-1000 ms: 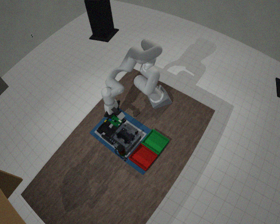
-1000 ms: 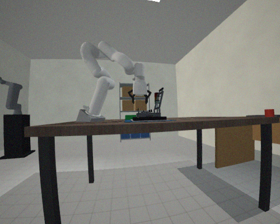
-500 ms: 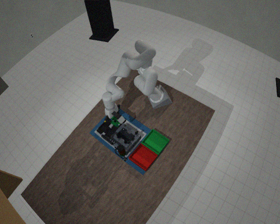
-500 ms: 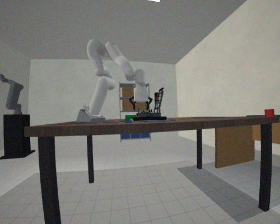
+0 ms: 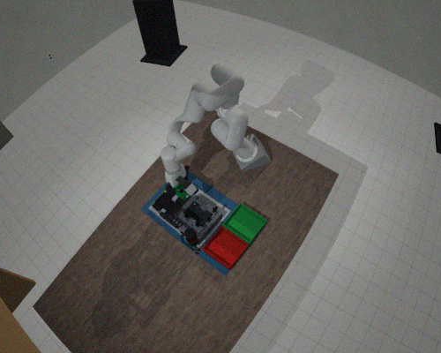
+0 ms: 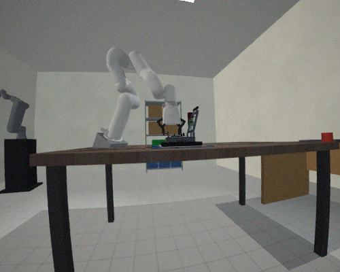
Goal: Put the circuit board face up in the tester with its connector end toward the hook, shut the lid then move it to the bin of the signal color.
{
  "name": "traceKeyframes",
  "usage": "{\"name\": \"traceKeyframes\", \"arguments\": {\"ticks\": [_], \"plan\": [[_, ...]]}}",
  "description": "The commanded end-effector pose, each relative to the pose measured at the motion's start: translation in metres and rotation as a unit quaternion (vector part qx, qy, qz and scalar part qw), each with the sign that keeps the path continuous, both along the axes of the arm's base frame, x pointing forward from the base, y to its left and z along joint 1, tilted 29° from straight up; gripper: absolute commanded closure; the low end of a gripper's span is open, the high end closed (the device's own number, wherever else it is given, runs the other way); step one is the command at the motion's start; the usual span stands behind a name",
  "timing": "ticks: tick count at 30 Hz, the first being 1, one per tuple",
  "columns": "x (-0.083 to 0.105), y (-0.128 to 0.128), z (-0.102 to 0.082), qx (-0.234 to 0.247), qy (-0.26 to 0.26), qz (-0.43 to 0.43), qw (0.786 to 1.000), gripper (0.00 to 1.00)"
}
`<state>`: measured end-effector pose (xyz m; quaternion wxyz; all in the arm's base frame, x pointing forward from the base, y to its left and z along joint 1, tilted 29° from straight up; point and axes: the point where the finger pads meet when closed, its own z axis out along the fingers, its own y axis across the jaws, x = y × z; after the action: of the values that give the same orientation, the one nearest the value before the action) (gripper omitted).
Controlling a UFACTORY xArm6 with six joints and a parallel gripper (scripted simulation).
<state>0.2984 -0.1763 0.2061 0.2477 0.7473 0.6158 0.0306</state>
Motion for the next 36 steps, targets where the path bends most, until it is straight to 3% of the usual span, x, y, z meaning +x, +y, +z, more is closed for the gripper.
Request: {"name": "traceKeyframes", "arguments": {"ticks": [1,17,36], "plan": [[0.002,-0.001,-0.002,-0.001,-0.001,0.000,1.000,0.00],[0.014,-0.013,-0.032,-0.001,-0.001,0.000,1.000,0.00],[0.015,-0.014,-0.034,-0.001,-0.001,0.000,1.000,0.00]]}}
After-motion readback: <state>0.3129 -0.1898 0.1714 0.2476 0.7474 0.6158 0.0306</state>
